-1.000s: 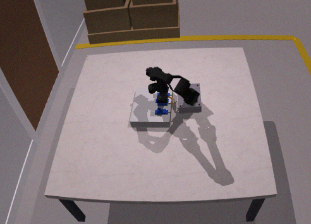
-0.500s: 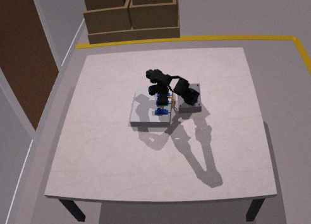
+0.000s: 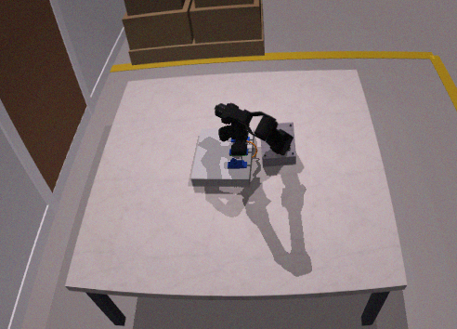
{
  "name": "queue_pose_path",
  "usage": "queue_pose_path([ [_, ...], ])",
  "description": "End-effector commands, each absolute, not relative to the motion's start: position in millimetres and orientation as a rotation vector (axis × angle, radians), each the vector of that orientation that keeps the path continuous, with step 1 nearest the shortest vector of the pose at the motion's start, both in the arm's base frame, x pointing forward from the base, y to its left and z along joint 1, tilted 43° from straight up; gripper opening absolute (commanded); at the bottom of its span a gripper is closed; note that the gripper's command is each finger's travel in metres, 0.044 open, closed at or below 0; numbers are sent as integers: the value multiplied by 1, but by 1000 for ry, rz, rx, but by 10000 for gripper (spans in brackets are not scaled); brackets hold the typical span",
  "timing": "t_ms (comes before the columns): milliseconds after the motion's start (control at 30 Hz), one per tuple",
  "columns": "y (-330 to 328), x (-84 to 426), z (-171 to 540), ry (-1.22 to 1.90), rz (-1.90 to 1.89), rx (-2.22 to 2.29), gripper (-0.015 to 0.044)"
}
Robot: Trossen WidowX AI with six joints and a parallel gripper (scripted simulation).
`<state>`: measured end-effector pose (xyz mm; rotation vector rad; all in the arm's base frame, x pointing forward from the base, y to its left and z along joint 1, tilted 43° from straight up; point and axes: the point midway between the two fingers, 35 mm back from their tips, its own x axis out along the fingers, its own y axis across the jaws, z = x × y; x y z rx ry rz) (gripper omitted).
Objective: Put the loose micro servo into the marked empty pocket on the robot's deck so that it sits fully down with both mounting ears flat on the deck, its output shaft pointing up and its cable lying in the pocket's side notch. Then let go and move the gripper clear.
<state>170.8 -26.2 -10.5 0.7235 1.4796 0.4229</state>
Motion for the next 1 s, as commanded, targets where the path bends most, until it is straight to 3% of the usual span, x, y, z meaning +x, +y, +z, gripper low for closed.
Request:
queue_pose_path([
  [0,-26,171,-11,1478,423,723,187],
  [333,-49,168,17,1479,422,723,187],
  [667,-88,228,40,1472,419,723,440],
  [967,-114,270,60,1473,421,717,440],
])
